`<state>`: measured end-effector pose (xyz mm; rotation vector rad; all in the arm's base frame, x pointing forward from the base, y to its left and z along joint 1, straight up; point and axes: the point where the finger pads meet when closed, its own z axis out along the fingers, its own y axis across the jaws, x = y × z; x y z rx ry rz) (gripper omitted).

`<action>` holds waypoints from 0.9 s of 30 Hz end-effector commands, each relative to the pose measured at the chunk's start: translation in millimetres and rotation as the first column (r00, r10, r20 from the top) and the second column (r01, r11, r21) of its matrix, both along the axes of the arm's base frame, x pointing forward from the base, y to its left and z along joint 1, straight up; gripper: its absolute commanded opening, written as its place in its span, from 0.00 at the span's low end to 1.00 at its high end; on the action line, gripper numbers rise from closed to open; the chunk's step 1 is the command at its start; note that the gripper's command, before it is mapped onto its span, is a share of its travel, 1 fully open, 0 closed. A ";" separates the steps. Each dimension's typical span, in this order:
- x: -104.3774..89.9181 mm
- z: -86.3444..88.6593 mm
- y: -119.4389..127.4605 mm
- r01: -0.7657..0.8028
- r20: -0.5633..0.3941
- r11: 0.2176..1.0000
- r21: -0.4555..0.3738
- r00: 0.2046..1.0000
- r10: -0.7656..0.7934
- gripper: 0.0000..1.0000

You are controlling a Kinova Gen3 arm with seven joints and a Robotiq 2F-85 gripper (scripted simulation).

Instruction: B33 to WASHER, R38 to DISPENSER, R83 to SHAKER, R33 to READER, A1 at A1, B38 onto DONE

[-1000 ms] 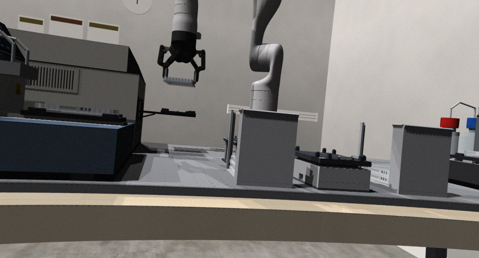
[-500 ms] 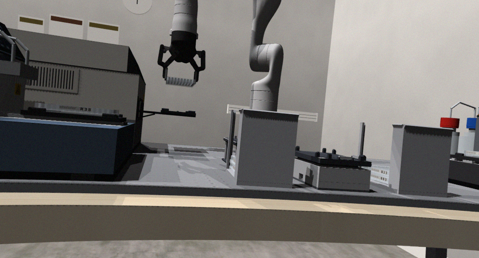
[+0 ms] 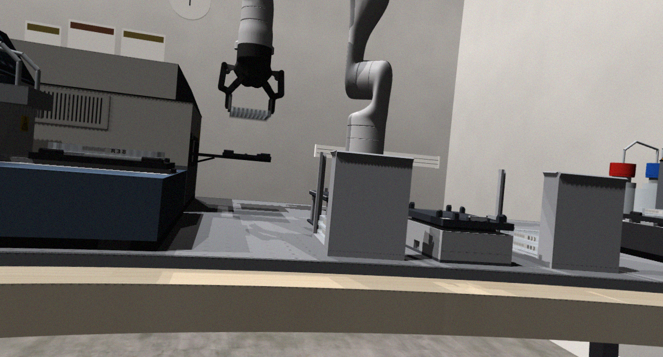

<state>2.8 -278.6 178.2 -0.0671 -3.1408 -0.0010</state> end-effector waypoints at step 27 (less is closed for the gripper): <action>0.0 -33.2 -0.4 0.000 0.000 1.000 -0.001 1.000 0.000 0.94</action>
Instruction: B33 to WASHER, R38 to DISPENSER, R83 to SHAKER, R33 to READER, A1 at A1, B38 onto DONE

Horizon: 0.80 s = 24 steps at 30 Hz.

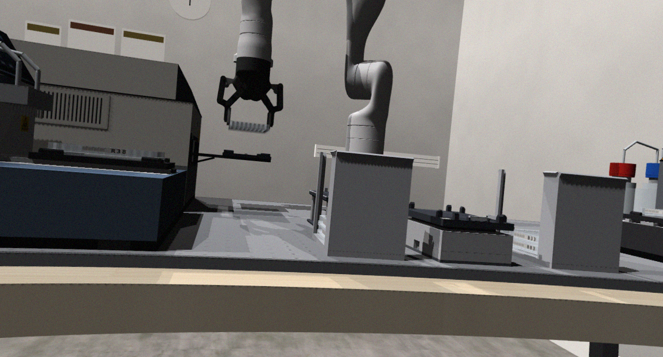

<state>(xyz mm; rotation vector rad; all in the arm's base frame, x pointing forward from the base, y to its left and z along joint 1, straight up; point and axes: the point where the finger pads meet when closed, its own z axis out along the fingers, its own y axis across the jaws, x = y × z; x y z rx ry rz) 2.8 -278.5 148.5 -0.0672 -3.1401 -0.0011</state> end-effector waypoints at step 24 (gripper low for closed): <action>0.1 -24.0 -0.5 0.000 0.001 1.000 -0.001 1.000 0.000 0.94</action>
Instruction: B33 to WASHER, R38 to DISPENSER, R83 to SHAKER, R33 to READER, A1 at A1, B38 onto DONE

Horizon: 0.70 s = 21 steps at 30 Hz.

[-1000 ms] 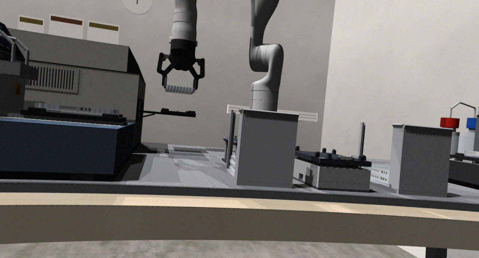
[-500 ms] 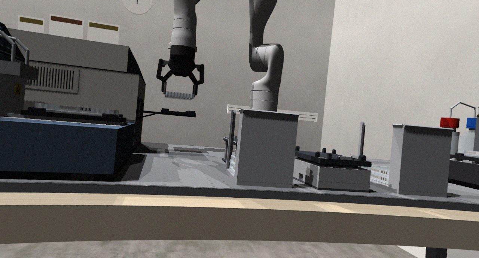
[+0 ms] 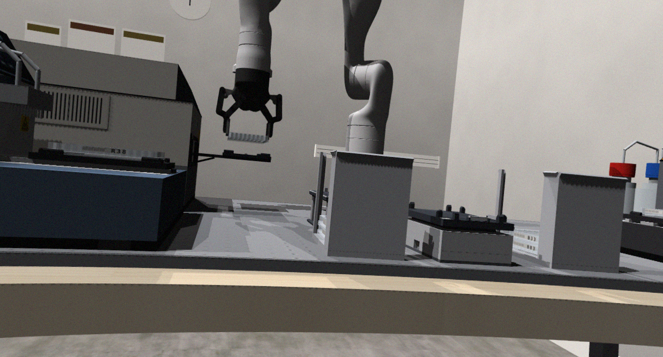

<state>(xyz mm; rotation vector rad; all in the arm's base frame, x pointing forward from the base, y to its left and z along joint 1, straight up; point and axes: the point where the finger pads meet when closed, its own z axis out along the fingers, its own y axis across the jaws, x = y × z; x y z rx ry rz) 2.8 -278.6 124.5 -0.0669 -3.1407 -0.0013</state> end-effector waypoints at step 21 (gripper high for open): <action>0.0 -7.7 -0.3 0.000 0.001 1.000 -0.001 1.000 0.000 0.94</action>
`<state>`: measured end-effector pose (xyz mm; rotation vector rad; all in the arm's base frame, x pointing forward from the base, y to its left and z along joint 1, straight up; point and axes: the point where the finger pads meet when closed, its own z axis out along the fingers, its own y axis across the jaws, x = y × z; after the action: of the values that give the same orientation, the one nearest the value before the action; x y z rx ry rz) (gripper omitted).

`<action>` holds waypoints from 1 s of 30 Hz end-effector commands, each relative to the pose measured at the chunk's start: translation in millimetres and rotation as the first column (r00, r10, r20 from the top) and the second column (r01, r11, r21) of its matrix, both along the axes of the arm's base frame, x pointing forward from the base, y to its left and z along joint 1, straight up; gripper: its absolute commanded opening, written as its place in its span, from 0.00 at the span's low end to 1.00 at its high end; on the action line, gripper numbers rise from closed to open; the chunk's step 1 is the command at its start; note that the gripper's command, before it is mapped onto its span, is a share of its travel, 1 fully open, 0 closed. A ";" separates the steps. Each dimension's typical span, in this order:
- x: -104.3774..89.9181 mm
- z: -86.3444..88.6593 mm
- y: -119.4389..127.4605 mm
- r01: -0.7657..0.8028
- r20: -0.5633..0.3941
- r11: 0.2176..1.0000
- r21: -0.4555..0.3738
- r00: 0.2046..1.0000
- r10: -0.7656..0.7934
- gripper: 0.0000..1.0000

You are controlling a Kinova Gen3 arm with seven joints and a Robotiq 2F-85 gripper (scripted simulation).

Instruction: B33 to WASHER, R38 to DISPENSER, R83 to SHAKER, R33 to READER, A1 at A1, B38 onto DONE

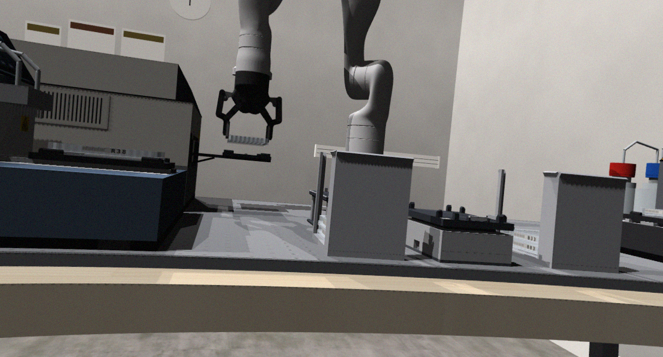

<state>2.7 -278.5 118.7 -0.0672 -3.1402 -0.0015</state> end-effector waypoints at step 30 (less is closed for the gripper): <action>0.1 -12.0 -0.4 0.000 0.001 1.000 -0.001 1.000 0.000 0.94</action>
<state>2.8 -278.5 106.2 -0.0669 -3.1409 -0.0015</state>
